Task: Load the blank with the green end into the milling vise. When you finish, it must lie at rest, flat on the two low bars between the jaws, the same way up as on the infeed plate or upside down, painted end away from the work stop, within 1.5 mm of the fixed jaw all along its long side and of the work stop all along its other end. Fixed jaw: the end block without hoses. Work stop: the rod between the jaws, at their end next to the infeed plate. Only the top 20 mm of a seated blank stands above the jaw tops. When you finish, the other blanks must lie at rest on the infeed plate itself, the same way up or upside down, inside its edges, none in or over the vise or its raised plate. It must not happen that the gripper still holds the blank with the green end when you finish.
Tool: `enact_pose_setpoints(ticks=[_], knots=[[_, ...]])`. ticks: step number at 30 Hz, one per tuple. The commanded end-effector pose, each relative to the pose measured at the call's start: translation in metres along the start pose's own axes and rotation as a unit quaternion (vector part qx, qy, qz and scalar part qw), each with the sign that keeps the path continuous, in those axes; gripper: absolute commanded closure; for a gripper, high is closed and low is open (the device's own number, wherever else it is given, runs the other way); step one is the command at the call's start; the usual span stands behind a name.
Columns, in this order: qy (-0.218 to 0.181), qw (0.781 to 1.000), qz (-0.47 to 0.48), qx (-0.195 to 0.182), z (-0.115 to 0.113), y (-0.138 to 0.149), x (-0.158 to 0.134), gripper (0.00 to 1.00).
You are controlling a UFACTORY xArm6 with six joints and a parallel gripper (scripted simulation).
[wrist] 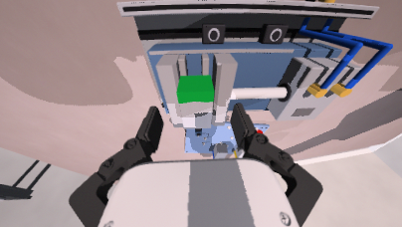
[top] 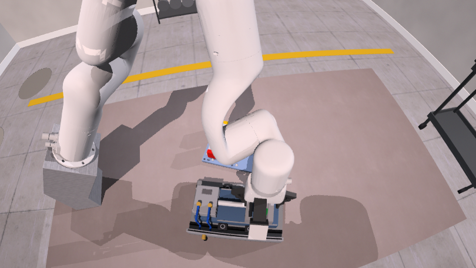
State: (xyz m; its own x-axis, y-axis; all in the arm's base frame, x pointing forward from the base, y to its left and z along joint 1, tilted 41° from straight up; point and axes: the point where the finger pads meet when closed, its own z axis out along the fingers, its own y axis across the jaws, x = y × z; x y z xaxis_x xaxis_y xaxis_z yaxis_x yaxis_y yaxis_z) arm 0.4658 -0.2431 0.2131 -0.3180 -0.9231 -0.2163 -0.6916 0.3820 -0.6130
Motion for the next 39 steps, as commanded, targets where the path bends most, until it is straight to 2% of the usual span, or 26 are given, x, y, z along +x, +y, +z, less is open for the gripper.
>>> enact_pose_setpoints(ticks=[1, 39], knots=[[0.000, 1.000, 0.000, 0.002, -0.0017, -0.0014, 0.0001, 0.00], [0.000, 1.000, 0.000, 0.002, -0.0088, -0.0014, 0.0001, 0.00]])
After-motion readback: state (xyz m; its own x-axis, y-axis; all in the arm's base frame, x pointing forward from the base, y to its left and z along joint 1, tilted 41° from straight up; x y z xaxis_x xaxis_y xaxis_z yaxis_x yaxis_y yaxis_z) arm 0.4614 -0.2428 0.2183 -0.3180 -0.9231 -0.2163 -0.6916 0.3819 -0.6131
